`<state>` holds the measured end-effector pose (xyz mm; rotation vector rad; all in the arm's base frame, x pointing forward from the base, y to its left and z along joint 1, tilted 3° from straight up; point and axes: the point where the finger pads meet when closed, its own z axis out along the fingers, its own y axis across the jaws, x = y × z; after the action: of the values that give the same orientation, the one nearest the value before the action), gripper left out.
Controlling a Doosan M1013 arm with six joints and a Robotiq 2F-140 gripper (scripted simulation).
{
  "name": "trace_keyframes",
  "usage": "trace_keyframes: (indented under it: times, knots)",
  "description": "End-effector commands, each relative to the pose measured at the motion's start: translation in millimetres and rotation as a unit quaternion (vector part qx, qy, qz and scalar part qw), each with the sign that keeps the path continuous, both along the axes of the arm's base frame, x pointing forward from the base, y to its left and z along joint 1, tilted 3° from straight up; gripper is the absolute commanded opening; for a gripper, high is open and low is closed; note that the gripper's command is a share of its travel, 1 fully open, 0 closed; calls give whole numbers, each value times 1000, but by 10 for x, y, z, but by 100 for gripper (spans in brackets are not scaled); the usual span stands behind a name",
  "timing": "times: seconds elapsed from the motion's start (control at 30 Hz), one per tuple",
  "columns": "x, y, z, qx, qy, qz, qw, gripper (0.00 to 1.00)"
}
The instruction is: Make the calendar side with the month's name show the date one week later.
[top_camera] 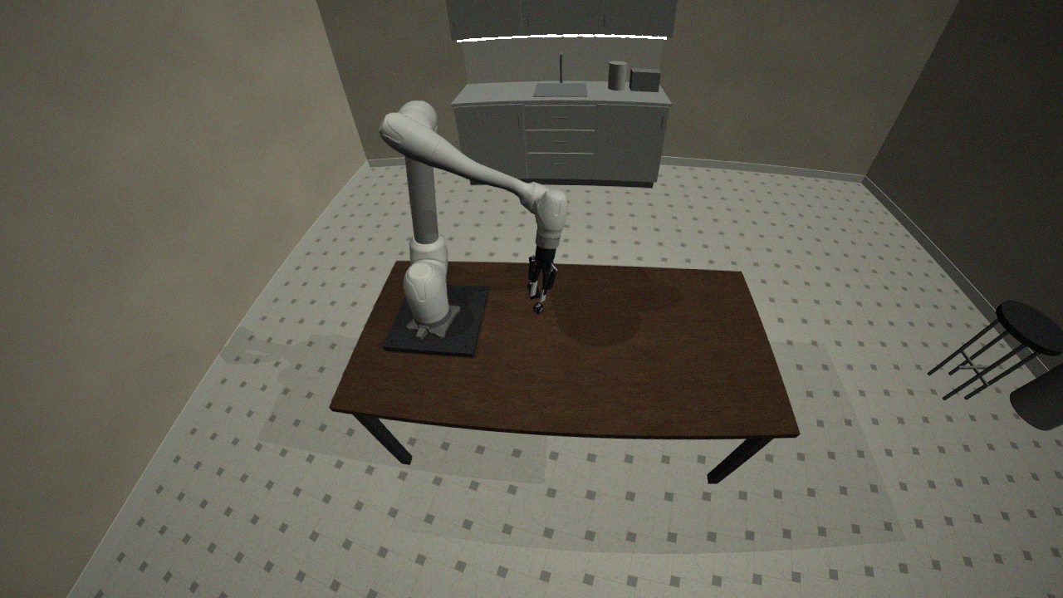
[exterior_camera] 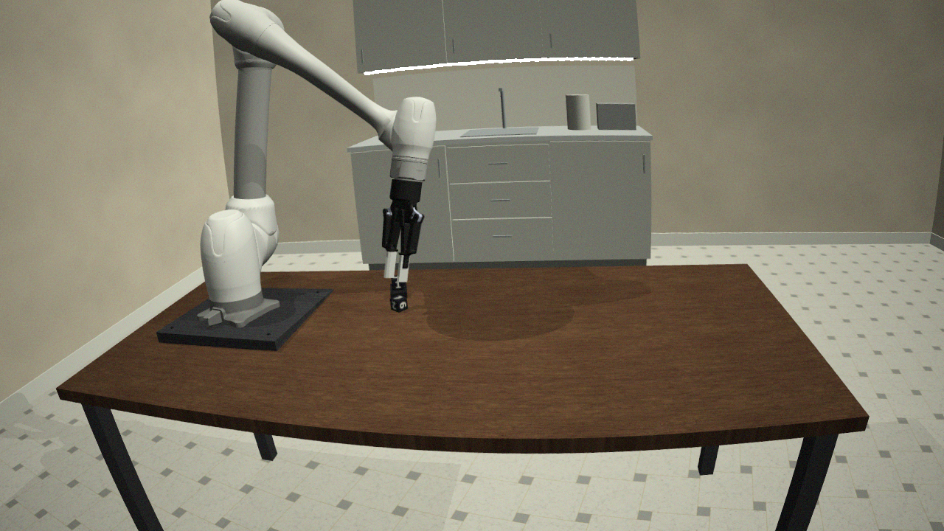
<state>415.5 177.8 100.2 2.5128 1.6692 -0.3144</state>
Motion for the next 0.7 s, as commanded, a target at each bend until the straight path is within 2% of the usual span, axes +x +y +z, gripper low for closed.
trace_keyframes:
  times: [0.0,0.2,0.47,0.53,0.67]
  knots:
    - [-6,4,-10,-29,15,1,999,36]
    - [14,26,-6,-108,45,2,993,36]
    - [26,56,-21,-118,49,3,992,36]
    - [24,56,-29,-136,59,3,989,36]
    - [28,67,-39,-194,84,4,977,36]
